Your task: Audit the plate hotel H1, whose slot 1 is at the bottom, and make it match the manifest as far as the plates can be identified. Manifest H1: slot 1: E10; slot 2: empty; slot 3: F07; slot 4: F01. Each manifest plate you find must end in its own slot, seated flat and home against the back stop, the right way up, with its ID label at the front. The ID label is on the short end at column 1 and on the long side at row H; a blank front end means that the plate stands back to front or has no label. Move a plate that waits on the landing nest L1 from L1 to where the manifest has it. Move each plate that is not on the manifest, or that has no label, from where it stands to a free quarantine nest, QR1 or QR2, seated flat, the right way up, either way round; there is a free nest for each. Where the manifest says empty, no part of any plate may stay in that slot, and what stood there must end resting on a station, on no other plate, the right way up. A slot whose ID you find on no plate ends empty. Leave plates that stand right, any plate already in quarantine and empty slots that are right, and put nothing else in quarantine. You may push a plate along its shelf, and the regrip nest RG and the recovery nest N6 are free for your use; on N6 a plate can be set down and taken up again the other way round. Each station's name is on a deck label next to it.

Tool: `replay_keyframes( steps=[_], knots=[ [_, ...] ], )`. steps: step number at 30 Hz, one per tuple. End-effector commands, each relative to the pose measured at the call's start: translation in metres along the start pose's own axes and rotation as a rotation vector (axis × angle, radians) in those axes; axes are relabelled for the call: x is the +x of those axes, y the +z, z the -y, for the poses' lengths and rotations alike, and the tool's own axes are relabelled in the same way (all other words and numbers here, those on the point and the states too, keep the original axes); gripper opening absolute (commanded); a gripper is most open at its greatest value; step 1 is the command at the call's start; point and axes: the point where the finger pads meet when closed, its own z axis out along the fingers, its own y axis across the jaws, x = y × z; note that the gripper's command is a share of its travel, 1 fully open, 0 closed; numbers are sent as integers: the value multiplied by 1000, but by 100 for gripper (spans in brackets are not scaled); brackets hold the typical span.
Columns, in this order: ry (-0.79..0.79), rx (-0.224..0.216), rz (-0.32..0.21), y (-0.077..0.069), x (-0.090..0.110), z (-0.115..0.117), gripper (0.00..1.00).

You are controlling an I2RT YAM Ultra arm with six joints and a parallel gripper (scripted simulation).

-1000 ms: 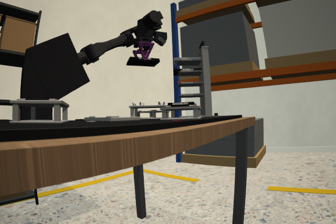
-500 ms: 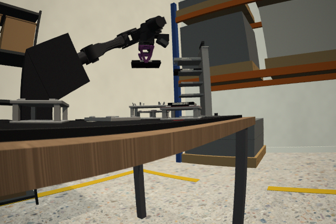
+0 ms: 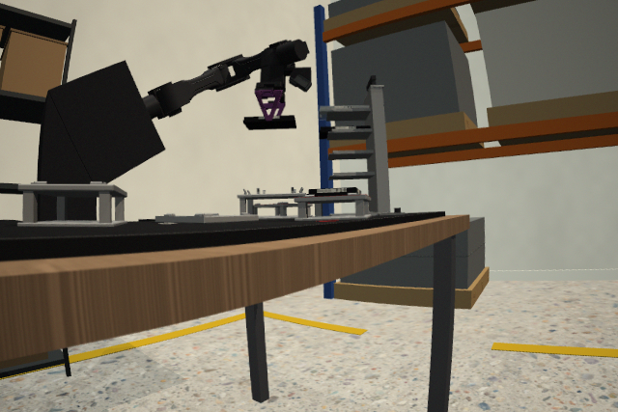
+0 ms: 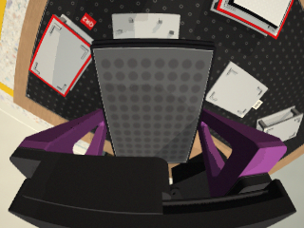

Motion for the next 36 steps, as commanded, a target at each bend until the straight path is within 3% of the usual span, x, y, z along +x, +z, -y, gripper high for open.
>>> replay_keyframes(
  steps=[1,11,36],
  knots=[
    [18,11,18,-4,-4,-11,86],
    [17,11,18,9,-6,-15,86],
    [16,10,20,70,-13,-12,86]
  ],
)
